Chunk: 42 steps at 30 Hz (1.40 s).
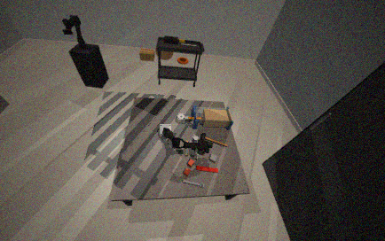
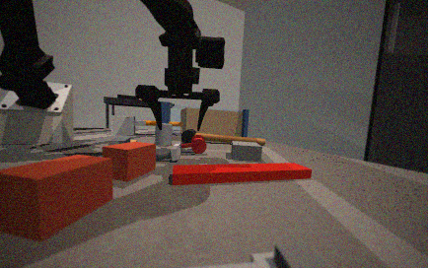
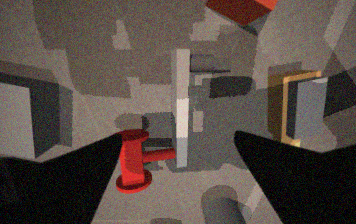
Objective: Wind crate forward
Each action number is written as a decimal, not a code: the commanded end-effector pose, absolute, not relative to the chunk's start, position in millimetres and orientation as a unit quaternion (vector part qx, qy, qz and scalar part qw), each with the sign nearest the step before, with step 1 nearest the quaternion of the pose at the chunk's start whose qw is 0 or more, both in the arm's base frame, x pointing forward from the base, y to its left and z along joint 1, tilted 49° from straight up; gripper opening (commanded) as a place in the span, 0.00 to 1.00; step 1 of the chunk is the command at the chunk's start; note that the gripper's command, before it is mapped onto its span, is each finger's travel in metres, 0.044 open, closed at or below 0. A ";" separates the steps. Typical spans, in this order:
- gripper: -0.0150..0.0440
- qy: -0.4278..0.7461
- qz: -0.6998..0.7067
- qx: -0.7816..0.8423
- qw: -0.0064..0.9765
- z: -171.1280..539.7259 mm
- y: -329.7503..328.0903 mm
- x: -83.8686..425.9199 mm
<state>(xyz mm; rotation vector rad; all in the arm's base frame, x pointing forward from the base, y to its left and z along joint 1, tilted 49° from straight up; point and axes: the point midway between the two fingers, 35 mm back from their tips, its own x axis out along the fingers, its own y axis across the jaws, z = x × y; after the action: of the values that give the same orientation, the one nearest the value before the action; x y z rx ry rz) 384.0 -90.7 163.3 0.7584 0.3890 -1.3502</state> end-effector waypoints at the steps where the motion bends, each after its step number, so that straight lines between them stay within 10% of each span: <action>1: 1.00 0.177 -0.613 0.335 0.693 149.6 -109.7 385.7; 29: 1.00 0.176 -0.613 0.334 0.694 131.4 -136.0 391.2; 42: 0.85 0.171 -0.612 0.336 0.695 136.1 -134.4 391.4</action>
<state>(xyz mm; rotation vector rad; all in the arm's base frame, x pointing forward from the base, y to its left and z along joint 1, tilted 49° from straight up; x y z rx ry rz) 391.4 -134.4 135.8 0.7495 0.3828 -1.3655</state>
